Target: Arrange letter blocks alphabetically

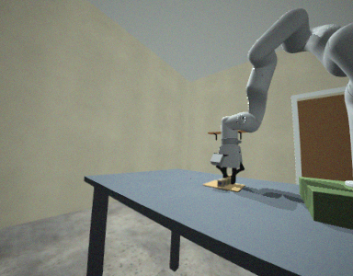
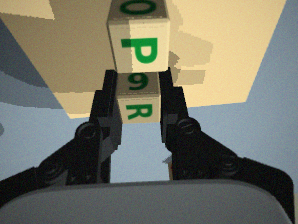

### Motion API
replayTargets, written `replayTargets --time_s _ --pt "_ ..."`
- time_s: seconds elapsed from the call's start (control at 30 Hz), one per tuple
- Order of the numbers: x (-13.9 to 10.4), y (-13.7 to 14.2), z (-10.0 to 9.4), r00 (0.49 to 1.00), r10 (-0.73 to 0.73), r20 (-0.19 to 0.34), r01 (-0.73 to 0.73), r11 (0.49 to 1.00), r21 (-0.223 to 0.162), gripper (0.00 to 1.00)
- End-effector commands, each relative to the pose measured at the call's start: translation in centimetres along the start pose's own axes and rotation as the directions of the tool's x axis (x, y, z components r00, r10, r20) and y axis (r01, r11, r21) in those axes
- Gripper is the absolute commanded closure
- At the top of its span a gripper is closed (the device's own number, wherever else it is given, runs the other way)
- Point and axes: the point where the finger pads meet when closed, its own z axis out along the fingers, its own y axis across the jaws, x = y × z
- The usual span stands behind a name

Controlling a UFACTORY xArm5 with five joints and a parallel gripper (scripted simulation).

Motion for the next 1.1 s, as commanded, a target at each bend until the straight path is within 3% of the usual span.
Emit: replayTargets --time_s 0.0,0.7,1.07 --pt "0.0 0.1 -0.1 1.0 0.0 0.0 0.0 1.0 -0.003 0.79" --pt "0.0 0.1 -0.2 1.0 0.0 0.0 0.0 1.0 -0.003 0.79" --pt "0.0 0.1 -5.0 1.0 0.0 0.0 0.0 1.0 -0.003 0.79"
